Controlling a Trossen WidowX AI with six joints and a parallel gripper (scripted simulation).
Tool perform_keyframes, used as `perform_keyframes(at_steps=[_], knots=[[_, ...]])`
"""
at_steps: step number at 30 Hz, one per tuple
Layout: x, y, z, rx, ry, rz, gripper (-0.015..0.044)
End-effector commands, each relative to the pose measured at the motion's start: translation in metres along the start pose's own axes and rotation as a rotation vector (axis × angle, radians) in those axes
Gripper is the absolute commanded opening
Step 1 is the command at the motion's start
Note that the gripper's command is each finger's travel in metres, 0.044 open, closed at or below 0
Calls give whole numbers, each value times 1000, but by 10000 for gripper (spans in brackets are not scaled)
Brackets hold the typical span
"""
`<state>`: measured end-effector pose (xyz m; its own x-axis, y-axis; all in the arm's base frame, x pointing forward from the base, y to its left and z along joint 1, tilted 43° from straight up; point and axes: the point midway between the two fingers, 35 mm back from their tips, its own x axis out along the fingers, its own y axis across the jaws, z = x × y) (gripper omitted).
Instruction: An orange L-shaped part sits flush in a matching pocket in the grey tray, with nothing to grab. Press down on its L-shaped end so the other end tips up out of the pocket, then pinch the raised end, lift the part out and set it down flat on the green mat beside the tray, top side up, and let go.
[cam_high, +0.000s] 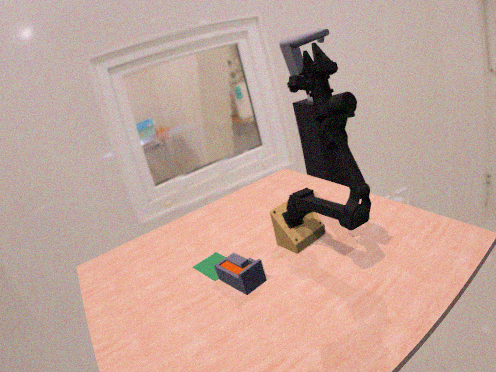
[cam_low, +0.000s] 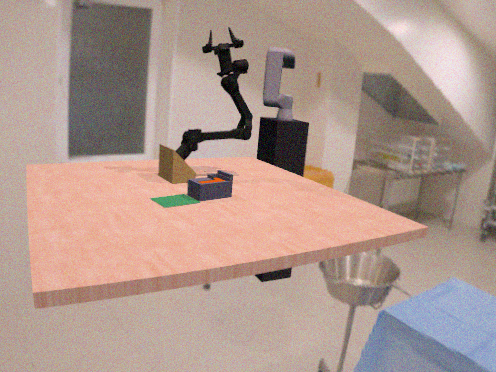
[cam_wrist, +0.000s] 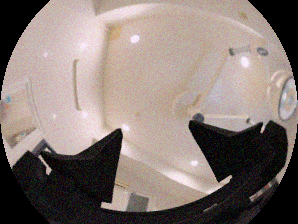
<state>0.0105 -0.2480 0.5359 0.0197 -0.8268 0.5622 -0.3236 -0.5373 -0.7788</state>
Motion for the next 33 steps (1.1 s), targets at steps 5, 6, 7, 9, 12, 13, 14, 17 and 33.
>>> perform_keyframes(at_steps=[5,6,7,9,12,13,14,17,33], knots=[[4,17,35,119,-126,63,269],[5,23,47,152,-170,90,243],[6,33,64,195,-227,132,216],[4,51,105,302,-361,225,180],[-8,71,154,416,-513,358,180],[-15,78,171,445,-562,406,180],[-22,83,188,478,-614,459,180],[-51,98,238,575,-767,634,180],[-313,114,374,599,-1254,1901,180]])
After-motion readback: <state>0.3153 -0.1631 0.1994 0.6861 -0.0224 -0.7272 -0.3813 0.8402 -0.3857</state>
